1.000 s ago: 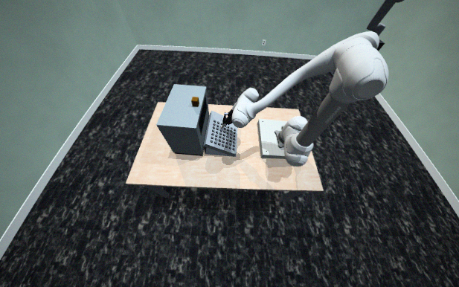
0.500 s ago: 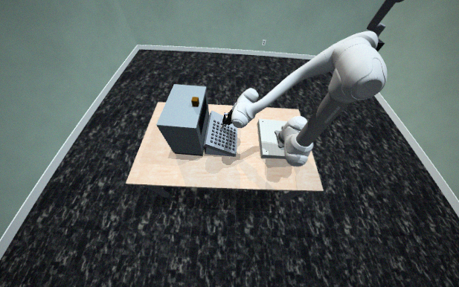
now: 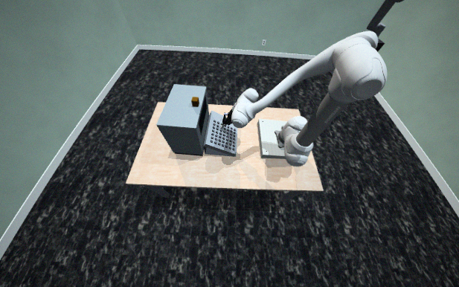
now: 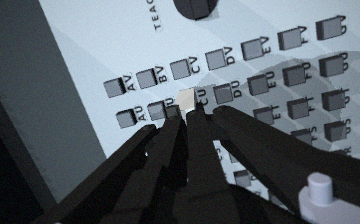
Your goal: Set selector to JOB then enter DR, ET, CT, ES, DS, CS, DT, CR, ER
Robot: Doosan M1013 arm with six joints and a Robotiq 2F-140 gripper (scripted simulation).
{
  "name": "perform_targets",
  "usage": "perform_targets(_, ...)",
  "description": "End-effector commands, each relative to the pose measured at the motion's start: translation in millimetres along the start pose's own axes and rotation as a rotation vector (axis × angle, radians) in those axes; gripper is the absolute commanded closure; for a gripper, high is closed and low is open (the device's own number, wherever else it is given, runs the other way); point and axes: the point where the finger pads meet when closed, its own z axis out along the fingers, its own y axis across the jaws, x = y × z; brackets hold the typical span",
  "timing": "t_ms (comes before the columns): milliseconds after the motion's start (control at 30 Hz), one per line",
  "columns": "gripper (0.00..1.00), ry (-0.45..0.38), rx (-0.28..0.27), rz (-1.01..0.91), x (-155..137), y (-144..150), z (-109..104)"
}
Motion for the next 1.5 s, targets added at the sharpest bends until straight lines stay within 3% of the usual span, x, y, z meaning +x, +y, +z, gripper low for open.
perform_targets(0, 1.0, 0.0, 0.0, 0.0, 0, 0, 0)
perform_targets(533, 1.0, 0.0, 0.0, 0.0, 0, 0, -3)
perform_targets(1467, 1.0, 0.0, 0.0, 0.0, 0, 0, -36)
